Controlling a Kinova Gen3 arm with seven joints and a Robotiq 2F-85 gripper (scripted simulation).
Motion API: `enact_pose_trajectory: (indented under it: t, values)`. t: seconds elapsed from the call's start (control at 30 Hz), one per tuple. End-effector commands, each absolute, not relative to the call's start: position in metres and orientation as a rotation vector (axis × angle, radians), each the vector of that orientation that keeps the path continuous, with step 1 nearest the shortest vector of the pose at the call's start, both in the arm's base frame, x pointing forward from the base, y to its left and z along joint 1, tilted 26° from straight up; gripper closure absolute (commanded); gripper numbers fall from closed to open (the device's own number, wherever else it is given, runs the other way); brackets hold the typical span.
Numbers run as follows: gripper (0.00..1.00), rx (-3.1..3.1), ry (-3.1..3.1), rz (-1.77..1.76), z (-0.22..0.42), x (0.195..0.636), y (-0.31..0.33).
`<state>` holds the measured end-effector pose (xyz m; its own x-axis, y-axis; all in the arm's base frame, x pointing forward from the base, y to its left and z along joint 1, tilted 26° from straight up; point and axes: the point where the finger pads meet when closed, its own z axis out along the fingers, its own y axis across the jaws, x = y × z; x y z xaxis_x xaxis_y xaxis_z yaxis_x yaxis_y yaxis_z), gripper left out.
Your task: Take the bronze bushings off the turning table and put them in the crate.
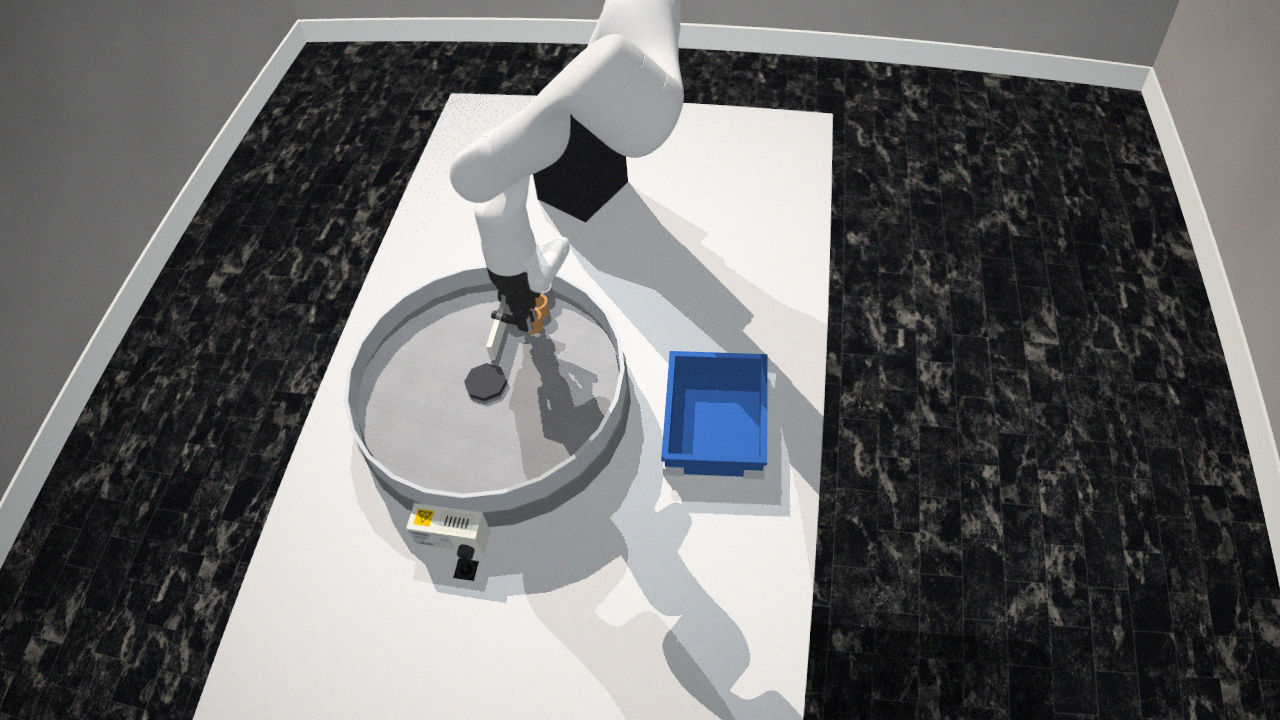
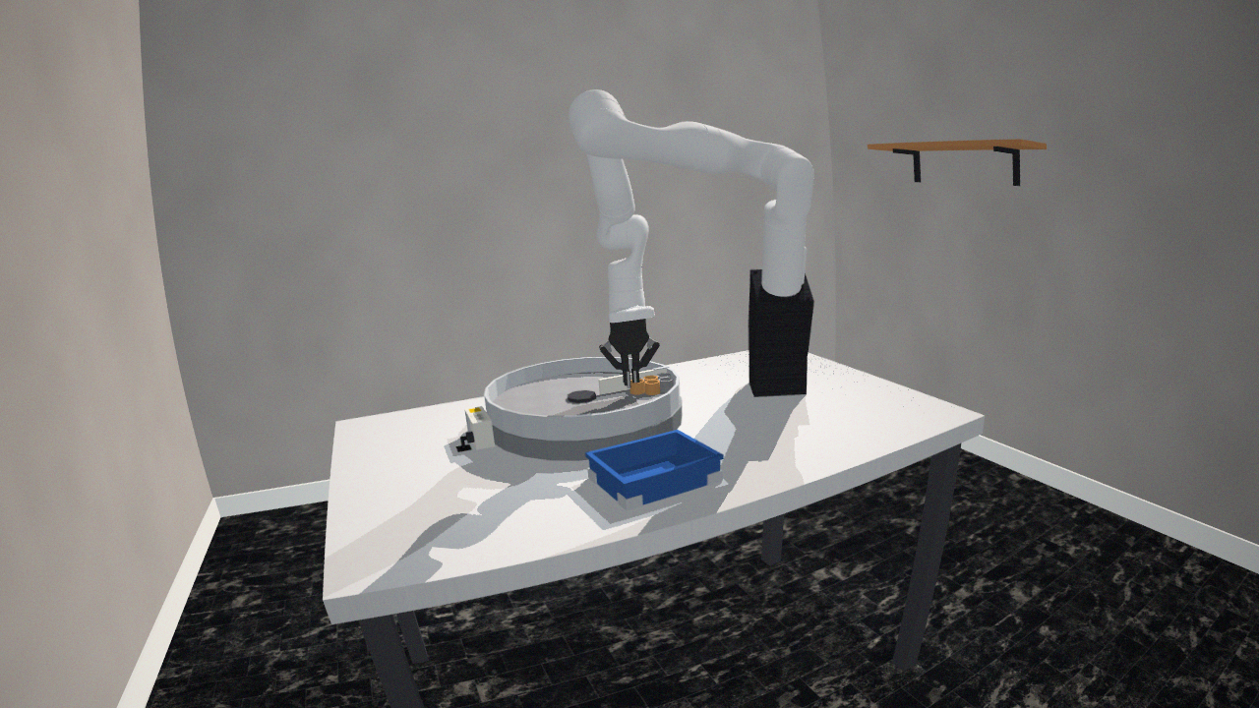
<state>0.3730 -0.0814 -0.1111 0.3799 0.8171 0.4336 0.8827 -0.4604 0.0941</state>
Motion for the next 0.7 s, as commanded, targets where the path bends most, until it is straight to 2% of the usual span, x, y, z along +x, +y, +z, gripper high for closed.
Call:
enact_pose_trajectory:
  t: [0.0, 0.67]
  values:
    - [1.00, -2.481, -1.540, -0.645, -0.1104, 0.3735, -0.0820]
    - [1.00, -2.481, -1.540, -0.645, -0.1037, 0.3714, -0.0846]
